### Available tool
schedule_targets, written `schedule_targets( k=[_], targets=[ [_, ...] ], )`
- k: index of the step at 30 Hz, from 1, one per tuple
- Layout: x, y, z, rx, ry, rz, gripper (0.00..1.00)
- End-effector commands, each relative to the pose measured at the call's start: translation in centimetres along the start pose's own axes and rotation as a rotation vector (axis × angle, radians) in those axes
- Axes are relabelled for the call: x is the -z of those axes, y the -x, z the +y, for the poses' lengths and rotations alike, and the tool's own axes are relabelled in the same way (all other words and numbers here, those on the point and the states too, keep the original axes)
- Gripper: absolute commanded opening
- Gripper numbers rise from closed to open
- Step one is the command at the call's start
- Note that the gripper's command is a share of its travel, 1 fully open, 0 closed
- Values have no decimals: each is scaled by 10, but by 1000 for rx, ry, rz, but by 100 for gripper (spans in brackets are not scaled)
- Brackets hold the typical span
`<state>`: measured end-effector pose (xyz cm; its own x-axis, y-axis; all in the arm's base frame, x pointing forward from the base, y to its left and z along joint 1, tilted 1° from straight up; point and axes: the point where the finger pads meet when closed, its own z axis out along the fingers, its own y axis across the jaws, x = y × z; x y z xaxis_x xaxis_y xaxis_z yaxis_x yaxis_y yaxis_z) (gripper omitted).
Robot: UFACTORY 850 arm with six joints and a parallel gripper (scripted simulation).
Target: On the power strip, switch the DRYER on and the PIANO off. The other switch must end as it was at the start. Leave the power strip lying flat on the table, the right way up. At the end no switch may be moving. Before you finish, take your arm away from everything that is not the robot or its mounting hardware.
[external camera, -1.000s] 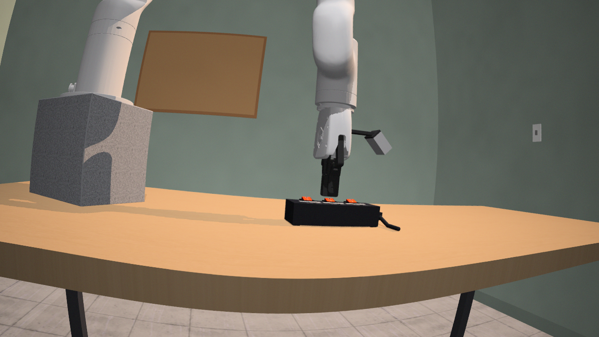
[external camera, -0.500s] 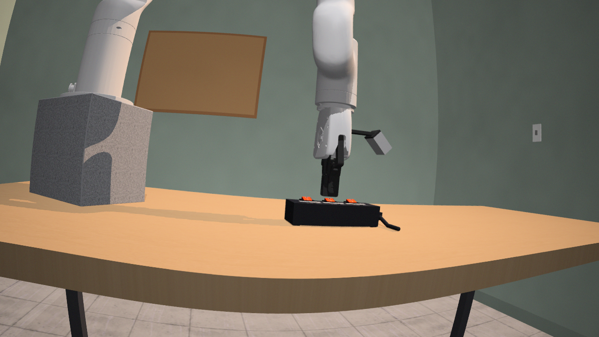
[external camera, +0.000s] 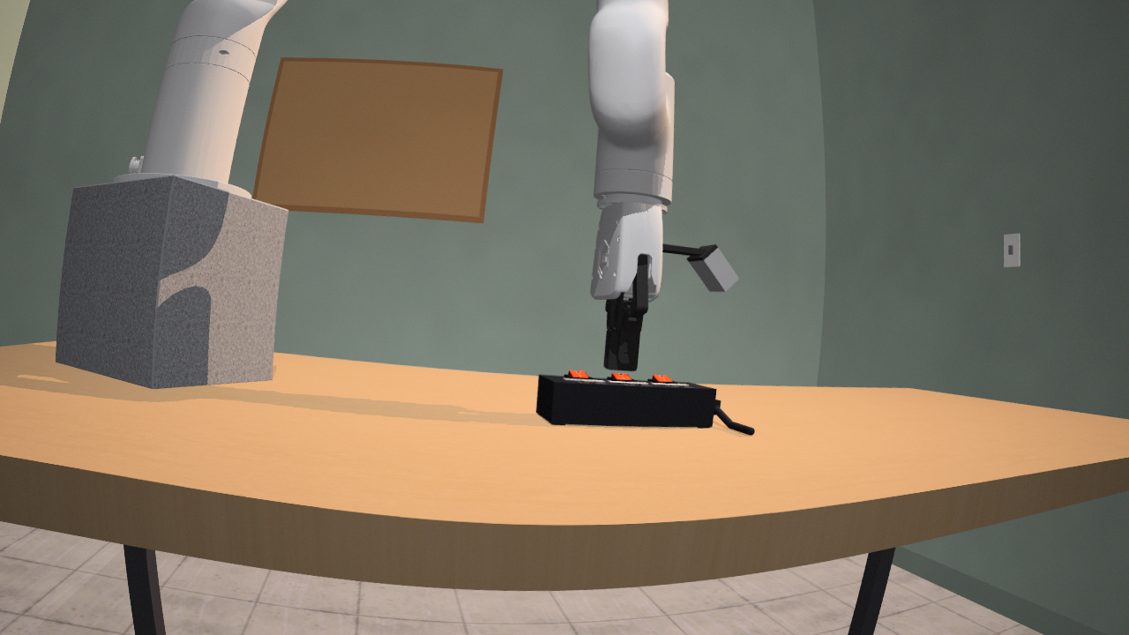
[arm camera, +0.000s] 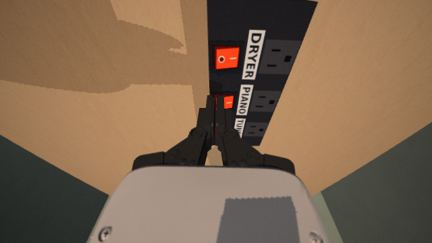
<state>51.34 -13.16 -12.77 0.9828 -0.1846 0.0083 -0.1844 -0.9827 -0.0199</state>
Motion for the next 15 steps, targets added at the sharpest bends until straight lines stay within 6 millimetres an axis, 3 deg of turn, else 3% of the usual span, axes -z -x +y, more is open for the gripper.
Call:
schedule_targets(
  k=[1, 15],
  targets=[
    [0, -1, 0, 0, 0, 2, 0],
    [-4, -1, 0, 0, 0, 2, 0]
  ],
)
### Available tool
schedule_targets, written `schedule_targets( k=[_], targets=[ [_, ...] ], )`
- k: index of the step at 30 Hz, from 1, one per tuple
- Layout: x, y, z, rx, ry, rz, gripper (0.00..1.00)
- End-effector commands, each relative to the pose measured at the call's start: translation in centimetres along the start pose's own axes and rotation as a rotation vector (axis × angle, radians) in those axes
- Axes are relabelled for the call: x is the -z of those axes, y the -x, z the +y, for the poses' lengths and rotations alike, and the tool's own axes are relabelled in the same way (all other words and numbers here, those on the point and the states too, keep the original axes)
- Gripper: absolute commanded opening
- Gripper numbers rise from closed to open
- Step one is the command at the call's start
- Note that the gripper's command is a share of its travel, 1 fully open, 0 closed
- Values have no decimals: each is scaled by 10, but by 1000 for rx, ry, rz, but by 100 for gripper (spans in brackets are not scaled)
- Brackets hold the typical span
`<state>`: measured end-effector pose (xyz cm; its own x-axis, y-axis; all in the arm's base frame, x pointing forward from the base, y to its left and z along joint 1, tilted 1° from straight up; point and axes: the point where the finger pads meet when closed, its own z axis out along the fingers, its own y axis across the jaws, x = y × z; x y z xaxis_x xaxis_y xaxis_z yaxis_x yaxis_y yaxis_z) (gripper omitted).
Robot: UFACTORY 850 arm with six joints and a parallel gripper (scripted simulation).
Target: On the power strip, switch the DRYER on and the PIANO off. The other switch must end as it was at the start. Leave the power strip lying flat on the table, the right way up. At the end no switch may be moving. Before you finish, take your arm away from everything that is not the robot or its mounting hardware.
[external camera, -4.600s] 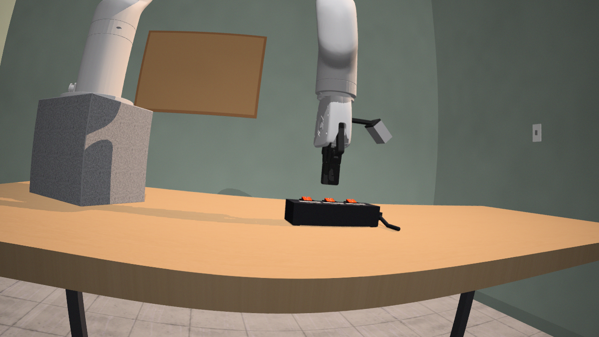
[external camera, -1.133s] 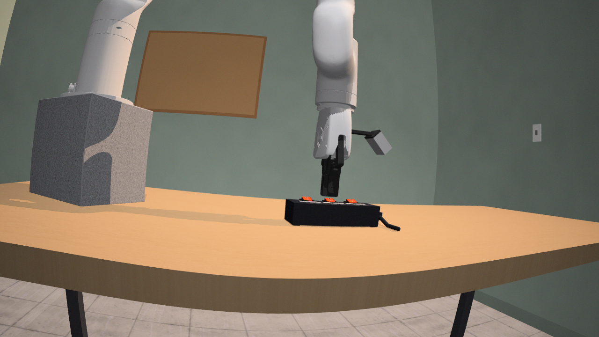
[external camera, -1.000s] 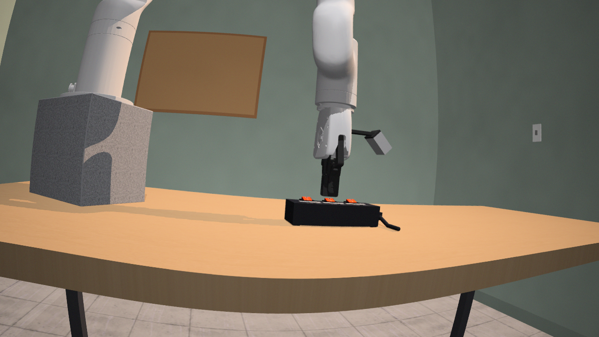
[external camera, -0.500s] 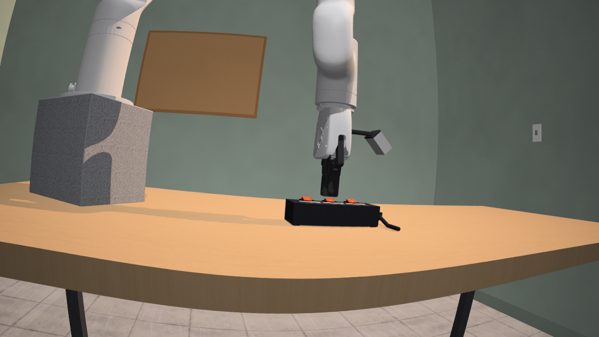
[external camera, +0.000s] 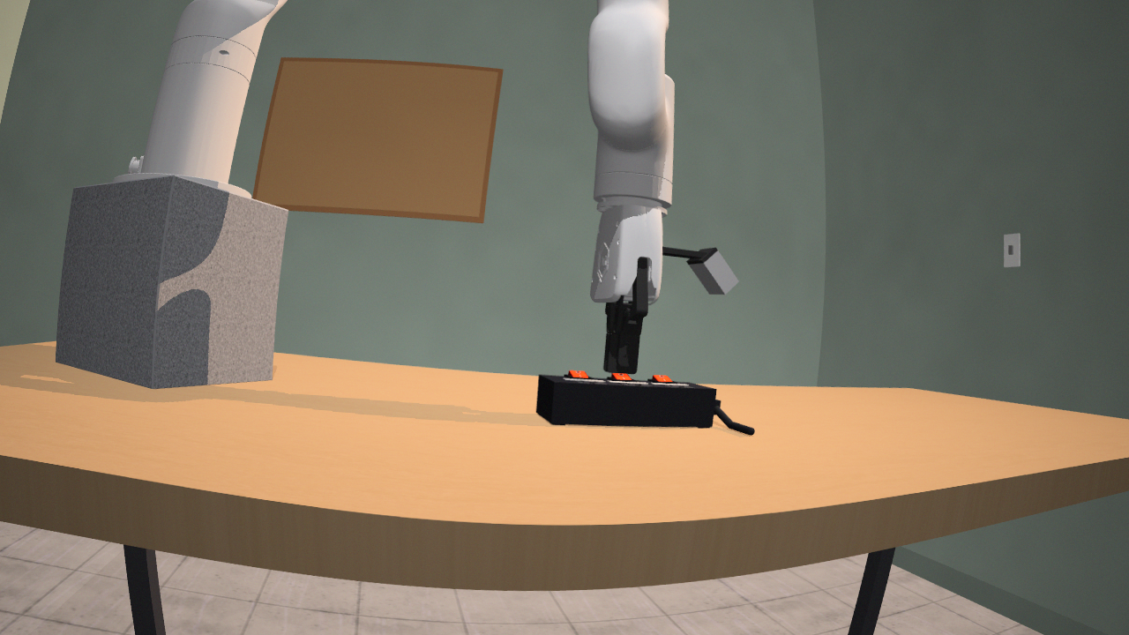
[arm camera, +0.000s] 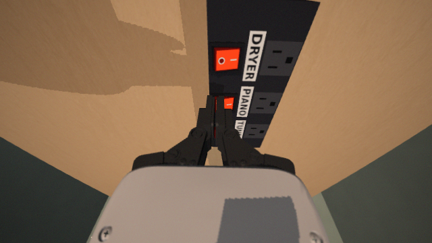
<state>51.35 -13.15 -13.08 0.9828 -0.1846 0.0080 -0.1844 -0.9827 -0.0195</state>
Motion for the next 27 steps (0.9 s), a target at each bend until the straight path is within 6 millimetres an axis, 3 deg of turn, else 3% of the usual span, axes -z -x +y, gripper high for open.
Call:
schedule_targets(
  k=[1, 27],
  targets=[
    [-1, -1, 0, 0, 0, 2, 0],
    [-6, -1, 0, 0, 0, 2, 0]
  ],
)
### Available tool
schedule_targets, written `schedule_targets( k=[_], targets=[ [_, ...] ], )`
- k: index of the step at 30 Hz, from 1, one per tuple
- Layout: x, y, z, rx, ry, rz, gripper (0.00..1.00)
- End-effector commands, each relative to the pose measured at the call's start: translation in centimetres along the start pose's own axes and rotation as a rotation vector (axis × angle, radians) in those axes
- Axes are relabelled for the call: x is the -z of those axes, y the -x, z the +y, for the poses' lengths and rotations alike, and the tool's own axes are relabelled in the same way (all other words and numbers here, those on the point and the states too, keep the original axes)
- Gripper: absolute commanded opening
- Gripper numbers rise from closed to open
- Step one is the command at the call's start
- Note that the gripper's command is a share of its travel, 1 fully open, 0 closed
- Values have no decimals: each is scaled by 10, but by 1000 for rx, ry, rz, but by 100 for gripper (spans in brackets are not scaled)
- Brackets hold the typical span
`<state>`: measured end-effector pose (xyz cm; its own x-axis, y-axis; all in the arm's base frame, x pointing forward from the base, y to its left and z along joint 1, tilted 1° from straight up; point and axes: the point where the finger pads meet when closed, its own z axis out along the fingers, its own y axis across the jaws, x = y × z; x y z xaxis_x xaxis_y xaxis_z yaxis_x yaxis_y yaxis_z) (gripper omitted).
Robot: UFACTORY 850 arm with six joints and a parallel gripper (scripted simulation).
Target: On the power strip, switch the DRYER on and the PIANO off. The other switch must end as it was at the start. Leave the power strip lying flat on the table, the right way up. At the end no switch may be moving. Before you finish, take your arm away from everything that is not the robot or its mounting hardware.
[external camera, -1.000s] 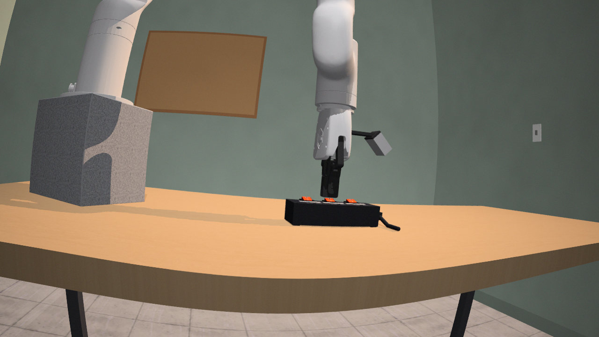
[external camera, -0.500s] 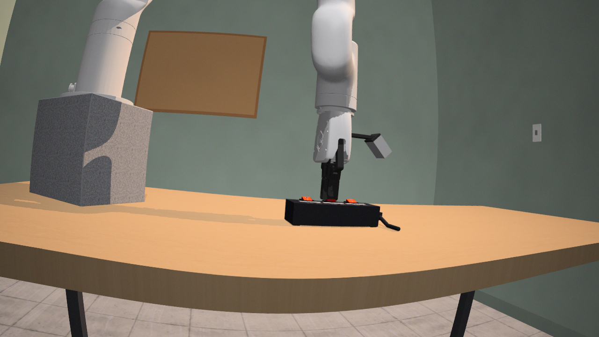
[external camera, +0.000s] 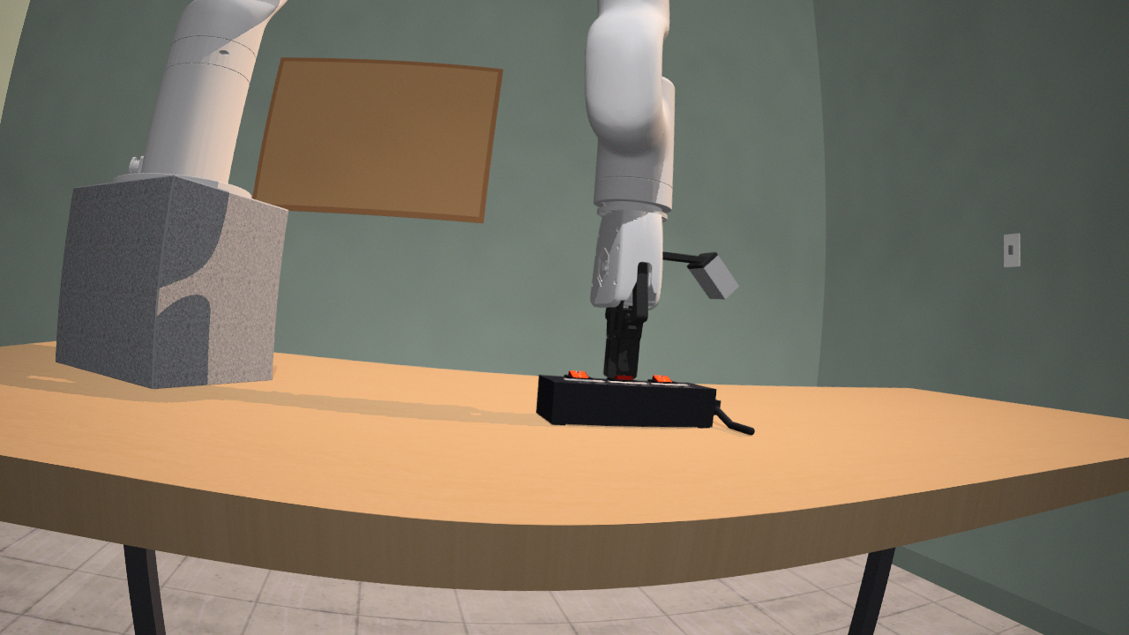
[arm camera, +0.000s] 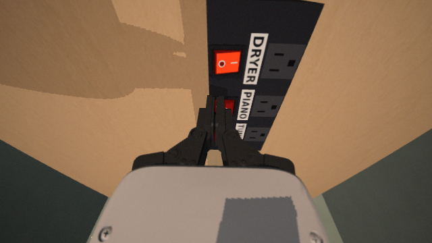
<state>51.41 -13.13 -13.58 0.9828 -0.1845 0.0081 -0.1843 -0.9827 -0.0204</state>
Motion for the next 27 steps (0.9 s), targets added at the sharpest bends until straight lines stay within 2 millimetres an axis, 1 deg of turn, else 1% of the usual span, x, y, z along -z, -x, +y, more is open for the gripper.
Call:
schedule_targets(
  k=[1, 14, 27],
  targets=[
    [-1, 0, 0, 0, 1, 2, 0],
    [4, 0, 0, 0, 1, 2, 0],
    [37, 0, 0, 0, 1, 2, 0]
  ],
)
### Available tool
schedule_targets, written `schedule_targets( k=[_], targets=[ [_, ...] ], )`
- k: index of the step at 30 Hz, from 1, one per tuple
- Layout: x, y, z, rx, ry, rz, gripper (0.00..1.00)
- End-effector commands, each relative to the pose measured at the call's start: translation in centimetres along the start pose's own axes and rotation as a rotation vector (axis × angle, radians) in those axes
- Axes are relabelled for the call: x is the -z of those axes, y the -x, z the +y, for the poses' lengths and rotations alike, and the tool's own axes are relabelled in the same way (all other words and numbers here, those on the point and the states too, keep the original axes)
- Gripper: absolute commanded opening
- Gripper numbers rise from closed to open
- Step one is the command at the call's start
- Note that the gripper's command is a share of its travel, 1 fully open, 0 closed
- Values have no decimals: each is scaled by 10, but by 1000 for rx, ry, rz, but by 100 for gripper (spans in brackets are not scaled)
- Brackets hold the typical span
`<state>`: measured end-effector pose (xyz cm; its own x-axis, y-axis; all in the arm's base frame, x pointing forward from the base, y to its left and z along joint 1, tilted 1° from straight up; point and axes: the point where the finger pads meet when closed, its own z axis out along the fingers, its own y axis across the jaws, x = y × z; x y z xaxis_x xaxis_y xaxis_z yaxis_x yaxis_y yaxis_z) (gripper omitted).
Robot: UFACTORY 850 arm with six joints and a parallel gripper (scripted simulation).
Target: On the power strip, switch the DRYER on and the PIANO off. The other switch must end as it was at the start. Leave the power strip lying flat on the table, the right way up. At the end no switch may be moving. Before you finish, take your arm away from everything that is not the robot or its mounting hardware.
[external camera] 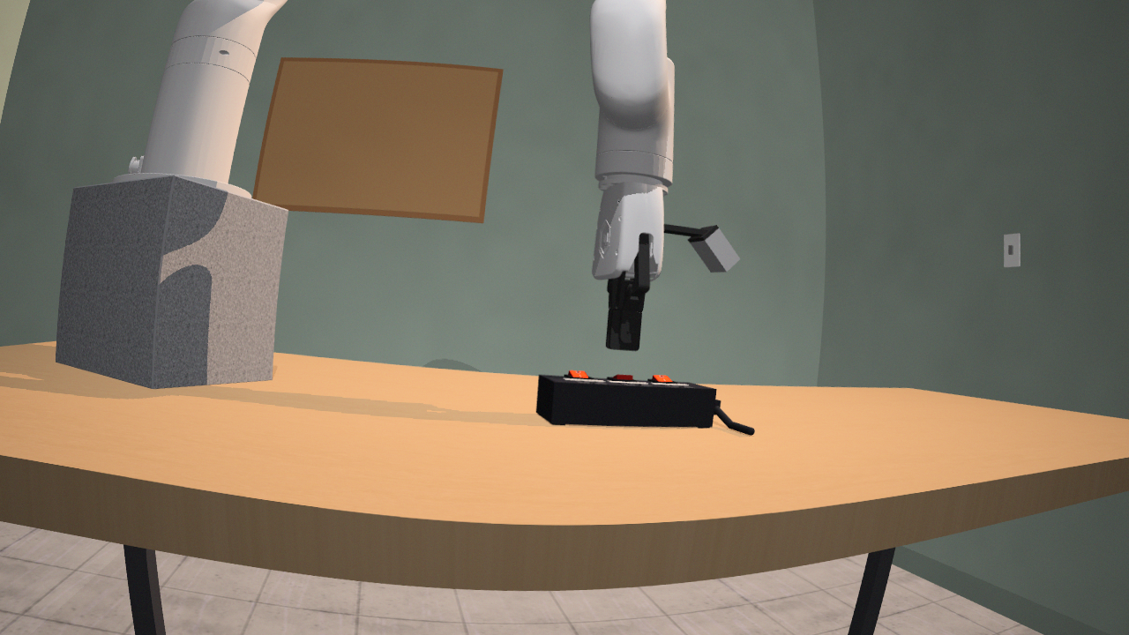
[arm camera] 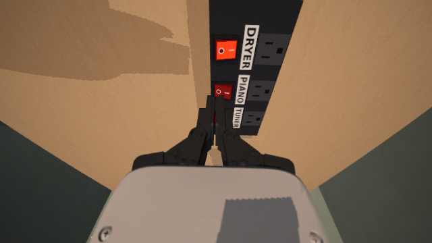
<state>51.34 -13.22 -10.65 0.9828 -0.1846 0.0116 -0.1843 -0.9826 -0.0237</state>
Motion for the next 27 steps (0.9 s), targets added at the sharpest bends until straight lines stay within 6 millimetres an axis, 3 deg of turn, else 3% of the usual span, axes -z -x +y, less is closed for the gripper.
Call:
schedule_targets(
  k=[1, 23, 24, 27],
  targets=[
    [9, -1, 0, 0, 4, -2, 0],
    [9, -1, 0, 0, 4, -2, 0],
    [10, -1, 0, 0, 4, -2, 100],
    [11, -1, 0, 0, 4, -2, 100]
  ],
)
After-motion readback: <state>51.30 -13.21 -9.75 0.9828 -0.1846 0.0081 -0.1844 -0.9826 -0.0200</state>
